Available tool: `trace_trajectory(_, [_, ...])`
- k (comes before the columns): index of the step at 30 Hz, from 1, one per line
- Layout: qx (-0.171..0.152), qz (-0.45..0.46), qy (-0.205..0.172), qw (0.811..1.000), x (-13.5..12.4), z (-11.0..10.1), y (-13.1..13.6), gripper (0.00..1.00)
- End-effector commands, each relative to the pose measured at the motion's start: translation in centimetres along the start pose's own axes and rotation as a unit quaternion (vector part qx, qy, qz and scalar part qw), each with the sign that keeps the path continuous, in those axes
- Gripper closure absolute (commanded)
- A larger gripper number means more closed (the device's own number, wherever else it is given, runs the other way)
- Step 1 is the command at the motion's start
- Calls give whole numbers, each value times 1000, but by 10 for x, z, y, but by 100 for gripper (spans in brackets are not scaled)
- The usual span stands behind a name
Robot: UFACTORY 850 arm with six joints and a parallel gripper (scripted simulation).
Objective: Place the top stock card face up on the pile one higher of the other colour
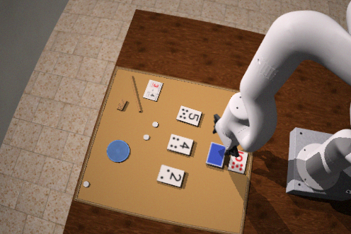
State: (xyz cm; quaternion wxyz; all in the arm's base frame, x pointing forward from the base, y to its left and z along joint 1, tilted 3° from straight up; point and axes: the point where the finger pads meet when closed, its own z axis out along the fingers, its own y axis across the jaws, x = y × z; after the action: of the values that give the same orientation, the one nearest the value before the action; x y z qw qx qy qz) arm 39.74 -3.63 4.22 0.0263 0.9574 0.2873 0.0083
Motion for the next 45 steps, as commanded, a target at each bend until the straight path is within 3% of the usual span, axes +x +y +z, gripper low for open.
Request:
trace_trajectory(1, [0, -62, 1, 998, 1, 0, 0, 0])
trace_trajectory(12, [-1, -223, 0, 975, 0, 0, 0, 0])
trace_trajectory(19, [-1, -350, 0, 937, 0, 1, 0, 0])
trace_trajectory(21, [-1, -350, 0, 937, 0, 1, 0, 0])
trace_trajectory(27, [-1, -405, 0, 914, 0, 1, 0, 0])
trace_trajectory(33, [-1, -415, 0, 910, 0, 1, 0, 0])
trace_trajectory(34, [-1, -415, 0, 910, 0, 1, 0, 14])
trace_trajectory(45, [-1, -415, 0, 910, 0, 3, 0, 14])
